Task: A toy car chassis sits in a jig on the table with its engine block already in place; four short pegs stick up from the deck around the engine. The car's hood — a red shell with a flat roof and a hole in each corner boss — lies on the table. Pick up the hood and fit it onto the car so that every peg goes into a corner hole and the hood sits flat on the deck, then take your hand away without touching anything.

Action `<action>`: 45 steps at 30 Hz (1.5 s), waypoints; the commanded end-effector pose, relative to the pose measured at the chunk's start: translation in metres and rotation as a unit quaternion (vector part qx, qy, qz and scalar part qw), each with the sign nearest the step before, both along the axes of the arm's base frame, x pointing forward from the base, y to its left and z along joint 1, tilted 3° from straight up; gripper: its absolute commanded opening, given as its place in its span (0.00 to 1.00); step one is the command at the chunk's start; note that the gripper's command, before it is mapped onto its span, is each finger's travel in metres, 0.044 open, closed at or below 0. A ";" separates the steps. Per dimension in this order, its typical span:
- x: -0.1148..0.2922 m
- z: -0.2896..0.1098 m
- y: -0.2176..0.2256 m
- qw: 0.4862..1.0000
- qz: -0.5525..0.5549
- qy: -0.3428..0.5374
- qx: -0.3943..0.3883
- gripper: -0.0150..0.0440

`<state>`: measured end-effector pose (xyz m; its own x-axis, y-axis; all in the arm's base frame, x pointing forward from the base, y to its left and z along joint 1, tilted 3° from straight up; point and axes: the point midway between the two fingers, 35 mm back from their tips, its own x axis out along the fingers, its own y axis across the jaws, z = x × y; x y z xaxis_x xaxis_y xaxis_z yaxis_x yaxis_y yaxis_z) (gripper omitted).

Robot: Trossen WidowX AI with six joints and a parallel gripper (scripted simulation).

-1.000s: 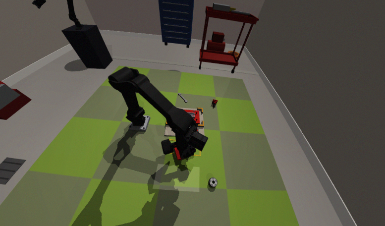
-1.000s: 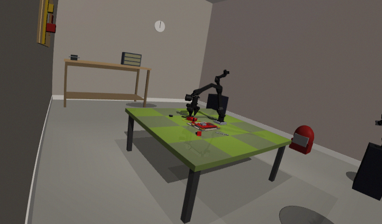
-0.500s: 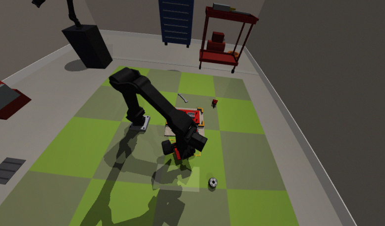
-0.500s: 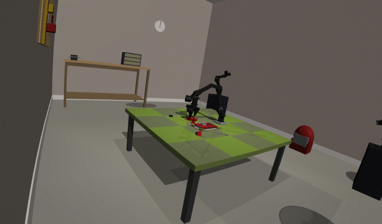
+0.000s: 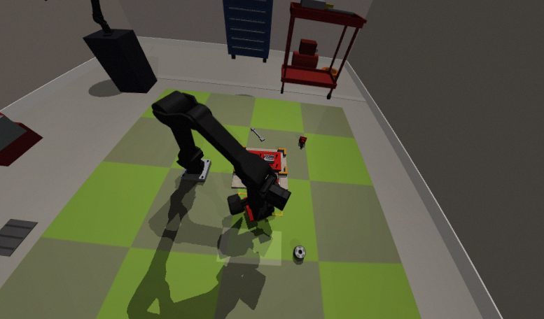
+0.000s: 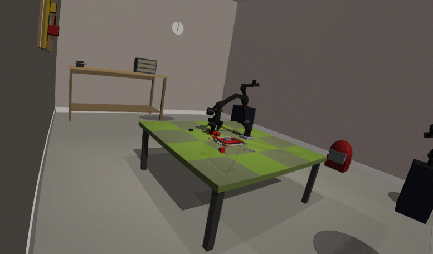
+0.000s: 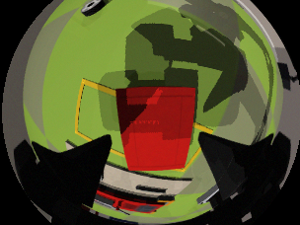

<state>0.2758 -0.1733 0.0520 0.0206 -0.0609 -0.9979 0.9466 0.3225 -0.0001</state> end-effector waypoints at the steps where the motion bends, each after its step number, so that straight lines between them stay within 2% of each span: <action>1: -0.001 -0.003 0.000 1.000 0.003 0.002 -0.001 1.00; 33: -0.001 -0.019 -0.001 1.000 0.003 0.002 -0.001 1.00; 36: 0.000 -0.016 -0.001 1.000 0.000 0.000 0.000 0.87; 45: 0.000 -0.016 -0.001 1.000 0.000 0.000 0.000 0.76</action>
